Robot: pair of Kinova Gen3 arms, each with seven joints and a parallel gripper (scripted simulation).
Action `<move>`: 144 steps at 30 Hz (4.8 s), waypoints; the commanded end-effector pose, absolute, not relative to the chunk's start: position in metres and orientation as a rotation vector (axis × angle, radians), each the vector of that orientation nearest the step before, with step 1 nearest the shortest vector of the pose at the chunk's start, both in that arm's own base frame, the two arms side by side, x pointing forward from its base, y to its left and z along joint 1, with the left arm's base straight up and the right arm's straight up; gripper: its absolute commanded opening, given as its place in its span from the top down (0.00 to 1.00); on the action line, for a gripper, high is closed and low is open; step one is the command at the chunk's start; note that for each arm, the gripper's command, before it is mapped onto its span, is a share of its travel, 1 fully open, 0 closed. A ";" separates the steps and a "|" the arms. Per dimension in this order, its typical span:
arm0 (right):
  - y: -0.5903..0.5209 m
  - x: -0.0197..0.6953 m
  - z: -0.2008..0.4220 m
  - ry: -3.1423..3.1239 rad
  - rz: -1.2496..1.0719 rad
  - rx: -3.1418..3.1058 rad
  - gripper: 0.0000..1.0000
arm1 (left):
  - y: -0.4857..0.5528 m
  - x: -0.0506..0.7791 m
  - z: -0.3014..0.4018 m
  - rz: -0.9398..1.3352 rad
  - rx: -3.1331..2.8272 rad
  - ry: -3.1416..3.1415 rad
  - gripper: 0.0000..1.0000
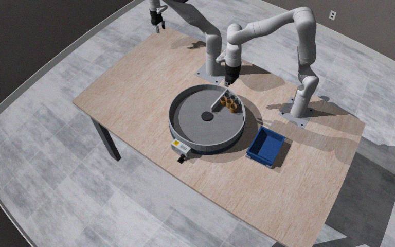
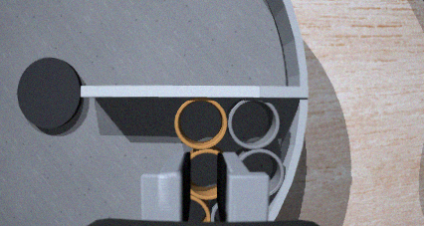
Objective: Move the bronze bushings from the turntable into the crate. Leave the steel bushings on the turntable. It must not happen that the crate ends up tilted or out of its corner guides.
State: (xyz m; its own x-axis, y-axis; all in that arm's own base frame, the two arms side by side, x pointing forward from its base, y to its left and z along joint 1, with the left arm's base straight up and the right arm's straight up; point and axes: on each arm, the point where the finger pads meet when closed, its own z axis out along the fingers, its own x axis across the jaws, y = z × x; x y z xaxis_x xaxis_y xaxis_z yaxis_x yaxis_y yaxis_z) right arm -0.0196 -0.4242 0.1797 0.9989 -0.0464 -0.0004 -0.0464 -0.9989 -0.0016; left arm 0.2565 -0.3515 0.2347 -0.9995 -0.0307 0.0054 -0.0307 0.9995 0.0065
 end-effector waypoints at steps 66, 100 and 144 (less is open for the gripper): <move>-0.425 -0.020 0.180 0.073 0.000 -3.141 0.00 | -0.369 0.273 0.142 -0.008 0.048 -3.137 0.64; -0.425 -0.020 0.180 0.073 0.000 -3.141 0.00 | -0.369 0.273 0.141 -0.008 0.048 -3.137 0.64; -0.425 -0.020 0.180 0.073 0.000 -3.141 0.00 | -0.369 0.273 0.118 -0.008 0.048 -3.137 0.64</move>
